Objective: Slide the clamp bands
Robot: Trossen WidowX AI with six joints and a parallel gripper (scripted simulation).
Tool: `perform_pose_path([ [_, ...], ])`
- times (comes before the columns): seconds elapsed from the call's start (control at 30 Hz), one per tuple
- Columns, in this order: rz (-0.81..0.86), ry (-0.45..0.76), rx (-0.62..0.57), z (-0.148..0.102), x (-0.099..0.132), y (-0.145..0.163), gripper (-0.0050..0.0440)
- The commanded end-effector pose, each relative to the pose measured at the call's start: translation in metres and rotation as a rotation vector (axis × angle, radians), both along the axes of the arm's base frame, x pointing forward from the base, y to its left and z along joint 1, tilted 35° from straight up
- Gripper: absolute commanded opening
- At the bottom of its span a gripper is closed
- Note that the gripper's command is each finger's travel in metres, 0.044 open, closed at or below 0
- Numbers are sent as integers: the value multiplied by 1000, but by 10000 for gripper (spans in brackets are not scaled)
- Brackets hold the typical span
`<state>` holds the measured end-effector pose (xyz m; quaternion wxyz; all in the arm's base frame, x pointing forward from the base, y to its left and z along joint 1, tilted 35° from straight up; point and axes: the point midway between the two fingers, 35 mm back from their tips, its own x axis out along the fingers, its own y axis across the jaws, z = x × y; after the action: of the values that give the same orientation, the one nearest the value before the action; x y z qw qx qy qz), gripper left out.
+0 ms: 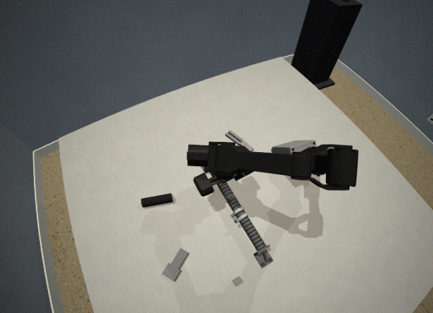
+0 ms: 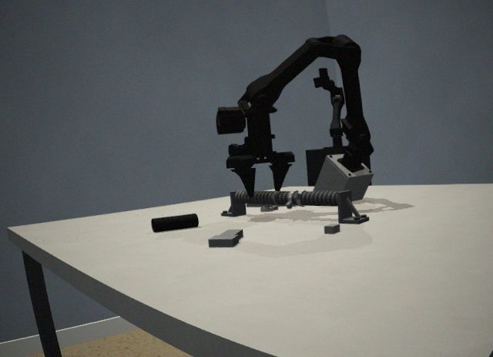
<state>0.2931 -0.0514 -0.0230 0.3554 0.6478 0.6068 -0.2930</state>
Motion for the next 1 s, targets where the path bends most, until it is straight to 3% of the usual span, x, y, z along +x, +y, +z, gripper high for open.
perform_pose_path([
  [0.0,4,-7,-7,3,1,-2,440],
  [0.23,4,-7,-7,3,1,-2,440],
  [0.4,4,-7,-7,-34,5,24,440],
  [0.83,4,-7,-7,-34,5,24,440],
  [0.97,4,-7,-7,-34,5,24,344],
])
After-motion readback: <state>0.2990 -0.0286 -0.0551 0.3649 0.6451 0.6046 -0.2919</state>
